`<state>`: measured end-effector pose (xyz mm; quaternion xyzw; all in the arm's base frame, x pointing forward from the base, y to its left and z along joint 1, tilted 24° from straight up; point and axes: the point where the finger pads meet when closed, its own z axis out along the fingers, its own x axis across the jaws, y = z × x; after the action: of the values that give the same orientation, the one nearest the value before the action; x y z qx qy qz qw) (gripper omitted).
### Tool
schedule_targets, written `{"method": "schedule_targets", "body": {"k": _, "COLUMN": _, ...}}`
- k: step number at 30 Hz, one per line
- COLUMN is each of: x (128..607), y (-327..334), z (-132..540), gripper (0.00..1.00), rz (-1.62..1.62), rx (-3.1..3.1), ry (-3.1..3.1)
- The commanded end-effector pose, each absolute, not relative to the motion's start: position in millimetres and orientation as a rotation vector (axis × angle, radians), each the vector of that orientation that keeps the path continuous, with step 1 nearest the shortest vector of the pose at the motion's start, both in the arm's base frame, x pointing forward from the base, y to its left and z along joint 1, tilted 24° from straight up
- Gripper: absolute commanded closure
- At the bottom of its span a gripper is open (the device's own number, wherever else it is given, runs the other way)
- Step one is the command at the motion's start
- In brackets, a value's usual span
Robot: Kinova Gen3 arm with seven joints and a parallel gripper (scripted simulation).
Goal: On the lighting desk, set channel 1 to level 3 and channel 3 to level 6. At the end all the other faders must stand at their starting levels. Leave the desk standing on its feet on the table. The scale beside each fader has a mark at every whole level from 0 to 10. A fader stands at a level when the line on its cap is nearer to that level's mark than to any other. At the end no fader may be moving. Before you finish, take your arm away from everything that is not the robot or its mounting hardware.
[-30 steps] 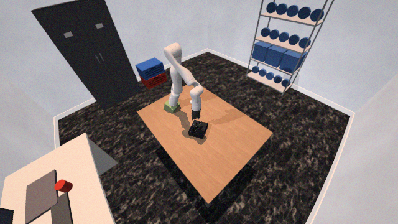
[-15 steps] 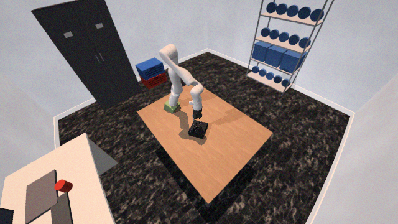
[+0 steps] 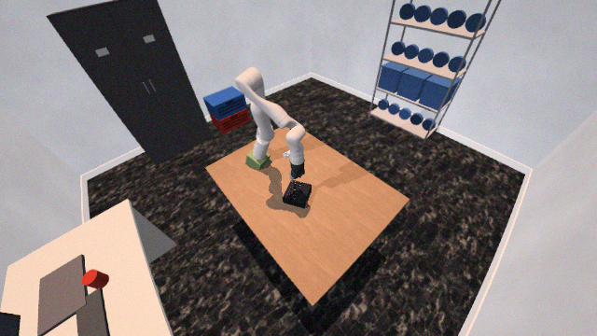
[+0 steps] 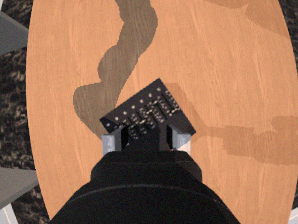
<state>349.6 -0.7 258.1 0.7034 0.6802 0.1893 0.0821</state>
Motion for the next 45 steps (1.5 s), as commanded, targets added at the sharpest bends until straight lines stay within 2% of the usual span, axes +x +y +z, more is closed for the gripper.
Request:
{"method": "schedule_targets", "body": {"k": 1, "x": 351.2, "y": -0.6, "z": 260.9, "gripper": 0.0, "rz": 0.57, "rx": 2.054, "ry": 2.068}}
{"method": "schedule_targets", "body": {"k": 45, "x": 352.6, "y": 0.0, "z": 262.7, "gripper": 0.0, "rz": 0.574, "rx": 2.015, "ry": 2.094}}
